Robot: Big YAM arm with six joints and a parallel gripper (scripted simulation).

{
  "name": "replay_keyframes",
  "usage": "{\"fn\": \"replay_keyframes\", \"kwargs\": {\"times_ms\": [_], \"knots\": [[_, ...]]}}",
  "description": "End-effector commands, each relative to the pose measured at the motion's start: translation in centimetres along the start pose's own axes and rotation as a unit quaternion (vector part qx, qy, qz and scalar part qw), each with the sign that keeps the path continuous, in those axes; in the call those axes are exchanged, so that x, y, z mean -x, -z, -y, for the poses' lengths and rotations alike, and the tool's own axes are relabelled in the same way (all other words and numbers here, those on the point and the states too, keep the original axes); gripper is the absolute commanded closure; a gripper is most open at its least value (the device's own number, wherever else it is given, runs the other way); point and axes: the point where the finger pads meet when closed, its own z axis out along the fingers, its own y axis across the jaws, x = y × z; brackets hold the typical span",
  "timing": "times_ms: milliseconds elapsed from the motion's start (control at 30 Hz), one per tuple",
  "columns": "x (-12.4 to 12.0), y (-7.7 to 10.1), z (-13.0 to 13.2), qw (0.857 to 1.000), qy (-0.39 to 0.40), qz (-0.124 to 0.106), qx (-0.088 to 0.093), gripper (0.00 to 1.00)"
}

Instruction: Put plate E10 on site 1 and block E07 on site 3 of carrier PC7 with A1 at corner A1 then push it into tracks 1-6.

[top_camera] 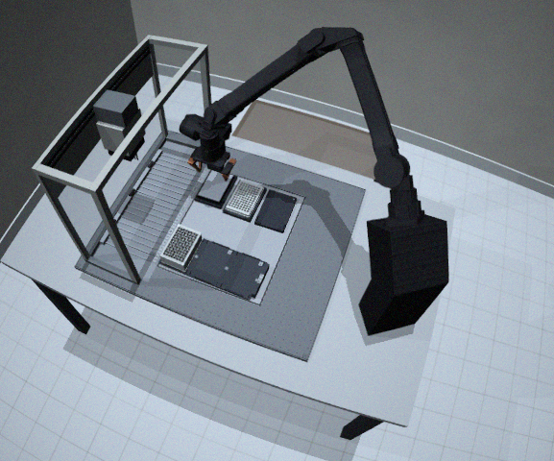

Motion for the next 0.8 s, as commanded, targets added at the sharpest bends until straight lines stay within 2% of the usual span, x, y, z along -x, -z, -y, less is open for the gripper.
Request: {"fn": "replay_keyframes", "kwargs": {"times_ms": [0, 67, 100, 167, 300, 767], "knots": [[2.9, 1.8, -2.1, 1.0, 0.001, 0.004, 0.021, 0.0], [4.0, 1.8, -2.1, 1.0, 0.001, 0.004, 0.021, 0.0], [2.5, -0.3, -1.7, 1.0, 0.007, 0.002, 0.014, 0.0], [2.0, -1.2, -0.8, 1.0, 0.012, 0.0, 0.006, 0.0], [2.5, -1.9, -1.7, 1.0, 0.007, 0.002, 0.014, 0.0], [2.4, -5.2, -1.6, 1.0, 0.008, 0.003, 0.013, 0.0]]}}
